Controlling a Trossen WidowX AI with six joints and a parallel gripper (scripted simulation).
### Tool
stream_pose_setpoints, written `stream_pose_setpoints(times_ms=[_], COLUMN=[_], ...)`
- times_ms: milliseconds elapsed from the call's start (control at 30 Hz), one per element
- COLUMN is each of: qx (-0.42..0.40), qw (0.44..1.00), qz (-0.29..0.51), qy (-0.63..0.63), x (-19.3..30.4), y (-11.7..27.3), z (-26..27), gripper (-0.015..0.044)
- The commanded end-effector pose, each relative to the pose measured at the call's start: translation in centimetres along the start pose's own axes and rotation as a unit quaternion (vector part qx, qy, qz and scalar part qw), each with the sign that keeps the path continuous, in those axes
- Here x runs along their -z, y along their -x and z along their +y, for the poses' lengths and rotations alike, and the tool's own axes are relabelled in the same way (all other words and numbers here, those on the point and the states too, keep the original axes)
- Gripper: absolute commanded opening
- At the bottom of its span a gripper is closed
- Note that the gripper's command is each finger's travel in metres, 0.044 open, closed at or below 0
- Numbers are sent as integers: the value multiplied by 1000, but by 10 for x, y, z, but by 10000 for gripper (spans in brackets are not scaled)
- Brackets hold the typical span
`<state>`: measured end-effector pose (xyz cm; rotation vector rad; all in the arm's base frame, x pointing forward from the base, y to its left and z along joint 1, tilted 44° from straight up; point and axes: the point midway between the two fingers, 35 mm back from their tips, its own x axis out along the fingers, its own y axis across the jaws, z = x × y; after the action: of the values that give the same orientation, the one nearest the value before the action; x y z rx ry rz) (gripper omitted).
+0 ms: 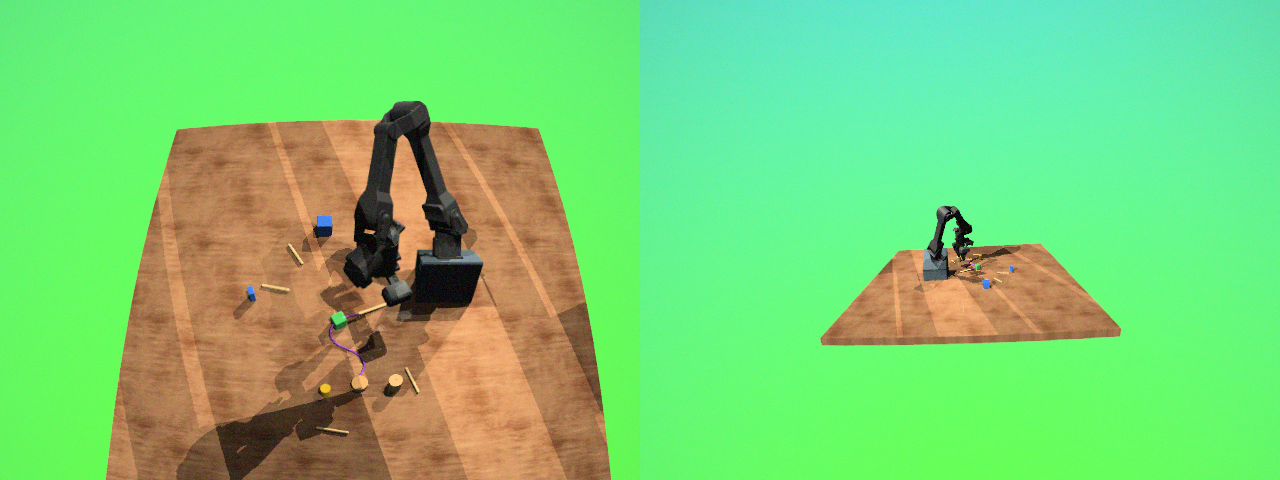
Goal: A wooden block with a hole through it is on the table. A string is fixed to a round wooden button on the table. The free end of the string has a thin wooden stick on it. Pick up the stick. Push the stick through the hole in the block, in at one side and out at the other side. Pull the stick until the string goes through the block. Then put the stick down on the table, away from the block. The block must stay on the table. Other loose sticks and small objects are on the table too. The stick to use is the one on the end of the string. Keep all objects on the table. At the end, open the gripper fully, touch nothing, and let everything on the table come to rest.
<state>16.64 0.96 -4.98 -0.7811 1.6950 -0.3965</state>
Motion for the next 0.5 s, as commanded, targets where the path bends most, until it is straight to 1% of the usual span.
stream_pose_setpoints(times_ms=[0, 467], qx=[-2, -2], qw=[1000, 1000], qz=[-1, -6], qy=[-4, -2], x=[-1, -3], y=[10, 8], z=[0, 1], gripper=[440, 440])
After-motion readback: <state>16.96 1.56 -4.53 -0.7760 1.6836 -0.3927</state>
